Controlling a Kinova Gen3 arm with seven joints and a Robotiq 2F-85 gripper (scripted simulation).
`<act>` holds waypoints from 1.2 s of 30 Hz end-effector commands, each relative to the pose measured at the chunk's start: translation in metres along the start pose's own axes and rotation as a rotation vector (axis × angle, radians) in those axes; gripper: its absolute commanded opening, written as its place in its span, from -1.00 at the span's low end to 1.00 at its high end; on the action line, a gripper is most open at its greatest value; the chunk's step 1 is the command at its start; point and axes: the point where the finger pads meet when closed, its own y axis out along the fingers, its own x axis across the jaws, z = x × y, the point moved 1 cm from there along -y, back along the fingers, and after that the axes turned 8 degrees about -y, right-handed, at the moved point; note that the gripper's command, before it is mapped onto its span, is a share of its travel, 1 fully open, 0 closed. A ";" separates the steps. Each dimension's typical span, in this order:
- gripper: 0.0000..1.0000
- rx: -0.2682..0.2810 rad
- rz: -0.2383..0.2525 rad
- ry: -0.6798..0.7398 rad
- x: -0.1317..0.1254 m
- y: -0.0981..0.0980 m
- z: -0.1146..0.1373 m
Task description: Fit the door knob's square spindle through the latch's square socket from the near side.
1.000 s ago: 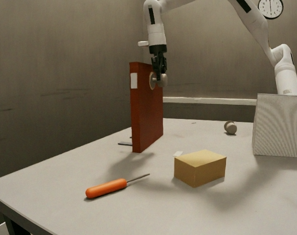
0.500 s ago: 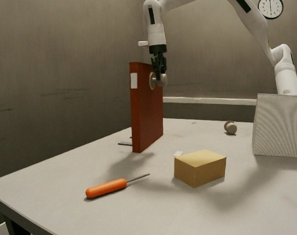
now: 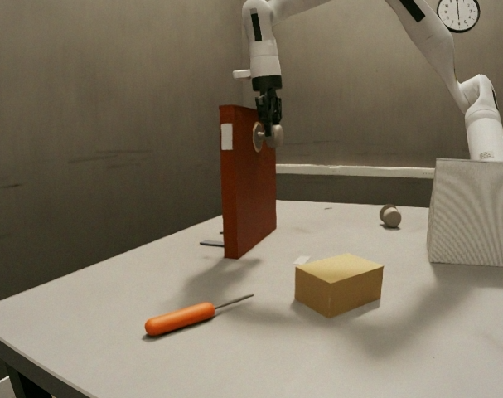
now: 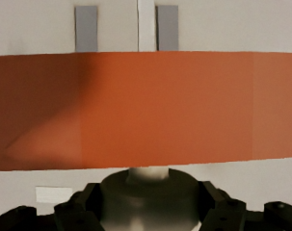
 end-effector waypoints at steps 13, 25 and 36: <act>0.26 0.002 0.001 0.000 0.000 -0.001 0.001; 0.26 0.002 0.001 0.000 0.000 -0.001 0.001; 0.80 0.002 0.001 0.000 0.000 -0.001 0.001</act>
